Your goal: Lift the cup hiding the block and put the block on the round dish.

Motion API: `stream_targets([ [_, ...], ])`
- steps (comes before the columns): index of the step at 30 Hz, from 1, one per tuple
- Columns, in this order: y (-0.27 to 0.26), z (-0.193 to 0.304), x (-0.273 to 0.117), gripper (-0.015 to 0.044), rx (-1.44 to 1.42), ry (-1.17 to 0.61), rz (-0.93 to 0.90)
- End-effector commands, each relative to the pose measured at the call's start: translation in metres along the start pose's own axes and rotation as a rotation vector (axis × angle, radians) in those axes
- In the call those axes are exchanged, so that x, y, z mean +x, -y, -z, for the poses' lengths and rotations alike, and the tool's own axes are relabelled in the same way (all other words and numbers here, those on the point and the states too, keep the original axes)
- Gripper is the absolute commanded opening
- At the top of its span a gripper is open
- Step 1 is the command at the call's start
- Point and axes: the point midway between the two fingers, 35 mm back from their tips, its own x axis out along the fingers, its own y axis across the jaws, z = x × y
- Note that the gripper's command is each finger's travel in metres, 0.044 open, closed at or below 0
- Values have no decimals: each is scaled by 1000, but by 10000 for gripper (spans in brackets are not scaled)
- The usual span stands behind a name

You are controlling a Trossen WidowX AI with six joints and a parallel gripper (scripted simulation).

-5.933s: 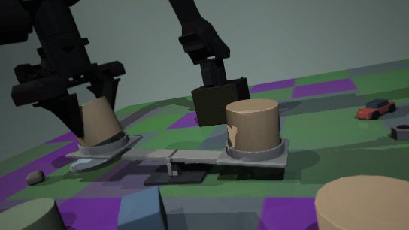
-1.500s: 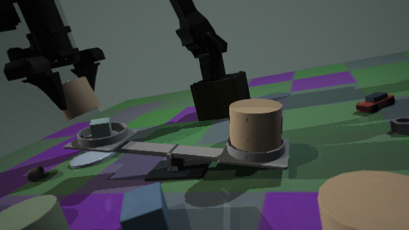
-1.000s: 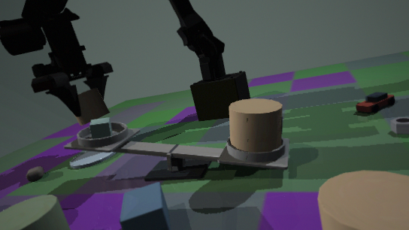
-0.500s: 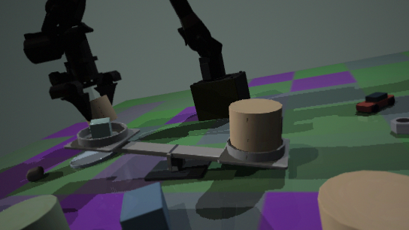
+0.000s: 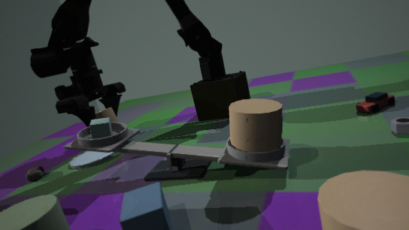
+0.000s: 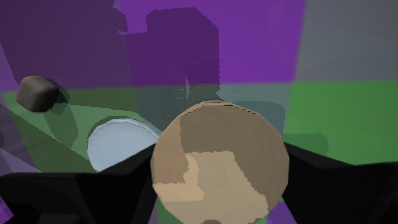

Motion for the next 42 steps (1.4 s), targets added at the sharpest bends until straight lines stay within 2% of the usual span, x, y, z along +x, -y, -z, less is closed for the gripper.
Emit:
stream_targets([
  [1,1,1,8,0,-3,-5,6],
  [6,1,1,16,0,-3,-5,6],
  [21,0,1,10,394,0,-4,2],
  [23,0,0,-2,440,-1,-4,2],
  [26,1,1,-41,440,-3,-5,5],
  [31,1,1,-44,440,-3,-5,5],
  [38,-26,10,-54,260,-109,6,-17],
  [42,-48,20,-59,260,-160,3,-19],
])
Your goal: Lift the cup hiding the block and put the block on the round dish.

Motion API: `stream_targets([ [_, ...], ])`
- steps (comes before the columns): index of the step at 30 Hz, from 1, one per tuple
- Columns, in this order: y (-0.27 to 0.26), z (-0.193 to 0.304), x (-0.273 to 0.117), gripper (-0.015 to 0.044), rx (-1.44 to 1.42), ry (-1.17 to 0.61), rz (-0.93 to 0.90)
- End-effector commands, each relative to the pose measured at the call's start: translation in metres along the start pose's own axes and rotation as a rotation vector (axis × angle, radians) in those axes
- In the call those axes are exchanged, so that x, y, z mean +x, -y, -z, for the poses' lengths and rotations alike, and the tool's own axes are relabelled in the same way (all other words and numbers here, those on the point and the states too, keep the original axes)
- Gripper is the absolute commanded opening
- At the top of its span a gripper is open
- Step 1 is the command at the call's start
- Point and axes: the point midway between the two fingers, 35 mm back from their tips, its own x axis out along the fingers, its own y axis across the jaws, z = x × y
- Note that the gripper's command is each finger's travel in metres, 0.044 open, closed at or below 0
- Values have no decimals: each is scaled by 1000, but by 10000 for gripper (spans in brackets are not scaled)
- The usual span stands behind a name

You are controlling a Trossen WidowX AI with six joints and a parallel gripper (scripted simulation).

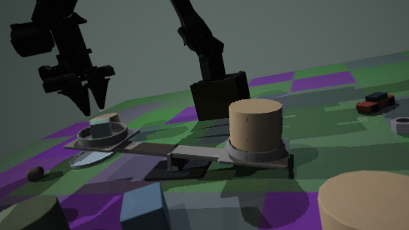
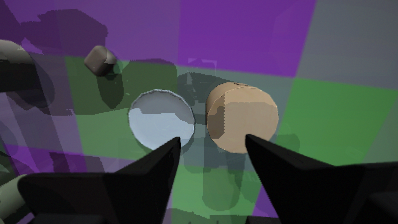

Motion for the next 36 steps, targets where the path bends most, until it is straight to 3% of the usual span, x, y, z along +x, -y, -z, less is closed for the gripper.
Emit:
stream_targets([
  [1,-29,7,-10,260,-61,11,-14],
  [13,-171,121,-45,260,-437,-8,-12],
  [36,-177,130,-17,260,-459,-9,-11],
])
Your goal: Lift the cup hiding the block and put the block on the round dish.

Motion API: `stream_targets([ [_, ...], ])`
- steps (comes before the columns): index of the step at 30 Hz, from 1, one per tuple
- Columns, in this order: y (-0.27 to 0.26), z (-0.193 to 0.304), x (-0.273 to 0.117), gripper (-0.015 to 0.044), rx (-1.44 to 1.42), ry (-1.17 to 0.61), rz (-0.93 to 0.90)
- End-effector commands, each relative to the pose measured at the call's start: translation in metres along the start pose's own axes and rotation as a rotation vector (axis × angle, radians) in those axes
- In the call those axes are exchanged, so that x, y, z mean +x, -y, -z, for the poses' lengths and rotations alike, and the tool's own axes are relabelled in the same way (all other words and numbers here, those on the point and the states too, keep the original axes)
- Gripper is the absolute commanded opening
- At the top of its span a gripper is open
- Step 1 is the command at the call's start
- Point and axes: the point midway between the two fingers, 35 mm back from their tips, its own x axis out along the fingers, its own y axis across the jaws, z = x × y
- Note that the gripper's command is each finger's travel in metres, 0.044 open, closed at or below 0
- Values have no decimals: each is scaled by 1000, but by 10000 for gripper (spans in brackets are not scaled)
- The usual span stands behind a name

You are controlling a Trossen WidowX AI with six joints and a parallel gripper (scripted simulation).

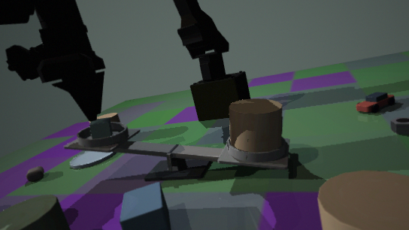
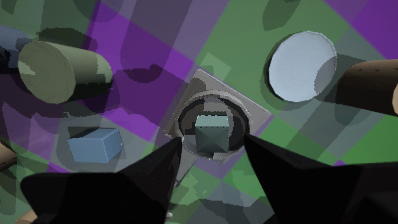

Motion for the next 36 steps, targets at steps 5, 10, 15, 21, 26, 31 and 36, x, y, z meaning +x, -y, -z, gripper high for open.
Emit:
stream_targets([
  [5,1,2,16,260,3,-10,6],
  [10,1,2,24,260,3,-10,6],
  [15,1,2,29,260,3,-10,6],
  [21,1,2,29,142,3,-10,6],
  [26,1,2,29,89,3,-10,6],
  [31,0,0,9,0,3,-10,6],
  [36,-1,-2,-20,0,3,-10,6],
])
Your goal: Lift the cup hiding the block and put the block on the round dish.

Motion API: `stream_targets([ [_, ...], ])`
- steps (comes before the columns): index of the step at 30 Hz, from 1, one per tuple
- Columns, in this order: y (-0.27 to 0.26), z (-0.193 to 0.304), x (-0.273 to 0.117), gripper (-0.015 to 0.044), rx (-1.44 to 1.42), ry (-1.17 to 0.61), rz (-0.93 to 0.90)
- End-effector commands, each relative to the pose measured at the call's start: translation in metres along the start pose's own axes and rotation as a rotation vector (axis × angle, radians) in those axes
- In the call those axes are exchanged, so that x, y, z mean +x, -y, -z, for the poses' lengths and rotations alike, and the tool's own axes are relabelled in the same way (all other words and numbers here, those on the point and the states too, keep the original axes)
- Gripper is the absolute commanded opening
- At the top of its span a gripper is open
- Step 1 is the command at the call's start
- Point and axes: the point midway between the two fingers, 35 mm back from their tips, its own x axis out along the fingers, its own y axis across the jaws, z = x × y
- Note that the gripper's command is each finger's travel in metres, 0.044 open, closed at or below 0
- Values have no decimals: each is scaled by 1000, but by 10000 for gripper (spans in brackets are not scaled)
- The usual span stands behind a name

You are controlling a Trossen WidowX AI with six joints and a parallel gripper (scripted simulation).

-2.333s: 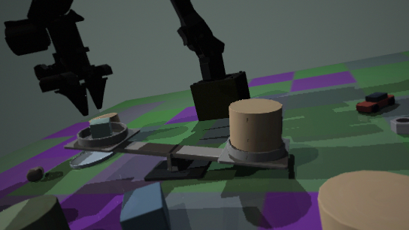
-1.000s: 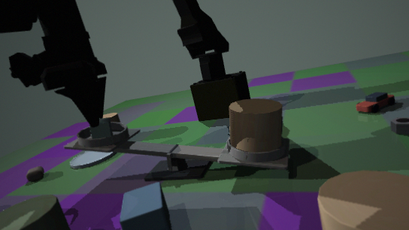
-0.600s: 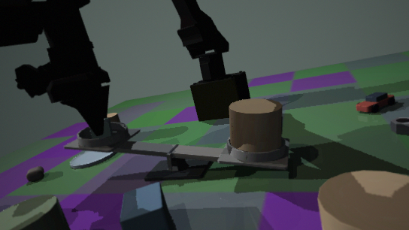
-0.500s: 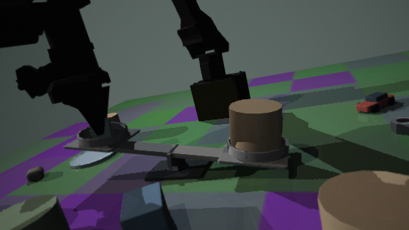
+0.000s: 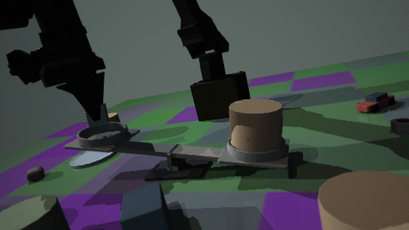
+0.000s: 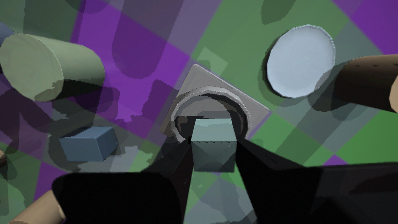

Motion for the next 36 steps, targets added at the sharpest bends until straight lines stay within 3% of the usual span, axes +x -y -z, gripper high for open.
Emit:
stream_targets([
  [1,-2,-3,-29,0,3,24,-17],
  [7,0,1,-64,0,3,24,-17],
  [12,2,1,-67,0,3,23,-17],
  [36,129,-58,24,0,4,29,-5],
])
